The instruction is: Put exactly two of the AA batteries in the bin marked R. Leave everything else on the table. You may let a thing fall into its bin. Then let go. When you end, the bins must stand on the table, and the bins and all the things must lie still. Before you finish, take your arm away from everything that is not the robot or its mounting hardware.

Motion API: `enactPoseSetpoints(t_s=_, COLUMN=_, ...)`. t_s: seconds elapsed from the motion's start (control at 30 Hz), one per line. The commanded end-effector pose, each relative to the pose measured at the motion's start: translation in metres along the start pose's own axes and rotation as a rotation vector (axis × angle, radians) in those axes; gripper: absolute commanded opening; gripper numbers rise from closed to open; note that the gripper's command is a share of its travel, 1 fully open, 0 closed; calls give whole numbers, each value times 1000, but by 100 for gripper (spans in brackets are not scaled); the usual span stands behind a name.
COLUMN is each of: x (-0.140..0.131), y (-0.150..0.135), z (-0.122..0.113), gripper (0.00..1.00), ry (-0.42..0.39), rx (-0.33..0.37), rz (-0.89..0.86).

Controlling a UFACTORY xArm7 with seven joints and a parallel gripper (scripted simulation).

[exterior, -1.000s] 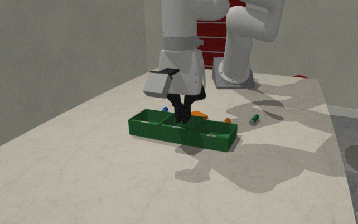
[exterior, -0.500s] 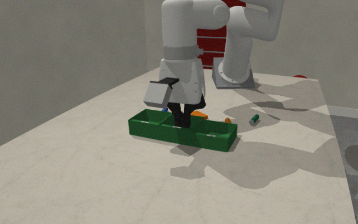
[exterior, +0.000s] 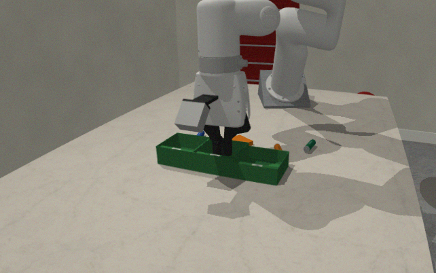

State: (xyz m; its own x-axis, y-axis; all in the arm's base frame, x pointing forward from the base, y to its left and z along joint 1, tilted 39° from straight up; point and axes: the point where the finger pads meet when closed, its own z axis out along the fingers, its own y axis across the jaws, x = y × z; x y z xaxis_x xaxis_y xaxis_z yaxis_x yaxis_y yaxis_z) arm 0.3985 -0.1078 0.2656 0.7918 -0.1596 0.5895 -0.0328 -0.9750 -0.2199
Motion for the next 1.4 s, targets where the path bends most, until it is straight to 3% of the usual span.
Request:
enactPoseSetpoints(t_s=0.0, x=1, y=0, z=-1, gripper=7, ry=3, rx=-1, rz=0)
enactPoseSetpoints(t_s=0.83, x=1, y=0, z=-1, gripper=7, ry=3, rx=-1, rz=0)
enactPoseSetpoints(t_s=1.37, x=1, y=0, z=-20, gripper=7, ry=3, rx=-1, rz=0)
